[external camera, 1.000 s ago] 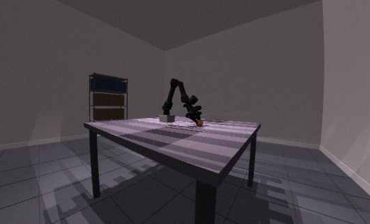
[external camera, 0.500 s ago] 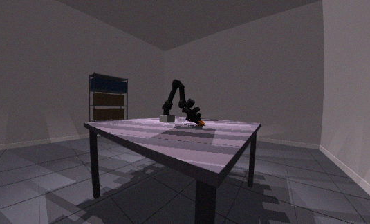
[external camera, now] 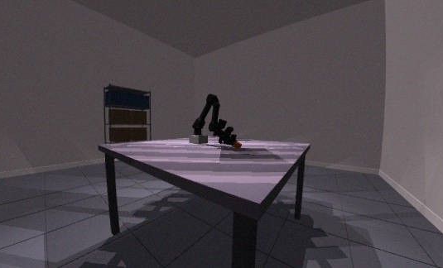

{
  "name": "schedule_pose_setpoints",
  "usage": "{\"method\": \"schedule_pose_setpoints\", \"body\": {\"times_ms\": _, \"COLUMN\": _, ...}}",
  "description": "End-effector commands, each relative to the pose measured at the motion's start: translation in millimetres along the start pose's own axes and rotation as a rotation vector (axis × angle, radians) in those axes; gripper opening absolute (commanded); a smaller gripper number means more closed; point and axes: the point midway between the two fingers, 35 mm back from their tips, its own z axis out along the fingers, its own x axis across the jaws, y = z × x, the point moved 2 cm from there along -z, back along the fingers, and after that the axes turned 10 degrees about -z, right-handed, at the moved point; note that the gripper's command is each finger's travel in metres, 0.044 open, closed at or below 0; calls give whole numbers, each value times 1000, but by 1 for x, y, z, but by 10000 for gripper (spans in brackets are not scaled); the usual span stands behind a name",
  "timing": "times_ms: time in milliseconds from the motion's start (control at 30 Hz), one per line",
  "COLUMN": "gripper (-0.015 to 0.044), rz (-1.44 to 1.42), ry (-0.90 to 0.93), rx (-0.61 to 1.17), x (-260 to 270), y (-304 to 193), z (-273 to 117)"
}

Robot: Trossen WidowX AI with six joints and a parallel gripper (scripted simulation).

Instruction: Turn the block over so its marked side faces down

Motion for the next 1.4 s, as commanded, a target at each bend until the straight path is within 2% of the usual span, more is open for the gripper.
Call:
{"method": "schedule_pose_setpoints", "body": {"times_ms": 0, "gripper": 0, "rz": 5, "ry": 2, "rx": -27, "x": 1, "y": -1, "z": -3}}
{"method": "schedule_pose_setpoints", "body": {"times_ms": 567, "gripper": 0, "rz": 5, "ry": -2, "rx": -47, "x": 1, "y": 1, "z": -5}}
{"method": "schedule_pose_setpoints", "body": {"times_ms": 1133, "gripper": 440, "rz": 5, "ry": -2, "rx": -47, "x": 1, "y": 1, "z": -5}}
{"method": "schedule_pose_setpoints", "body": {"times_ms": 1367, "gripper": 440, "rz": 5, "ry": -2, "rx": -47, "x": 1, "y": 1, "z": -5}}
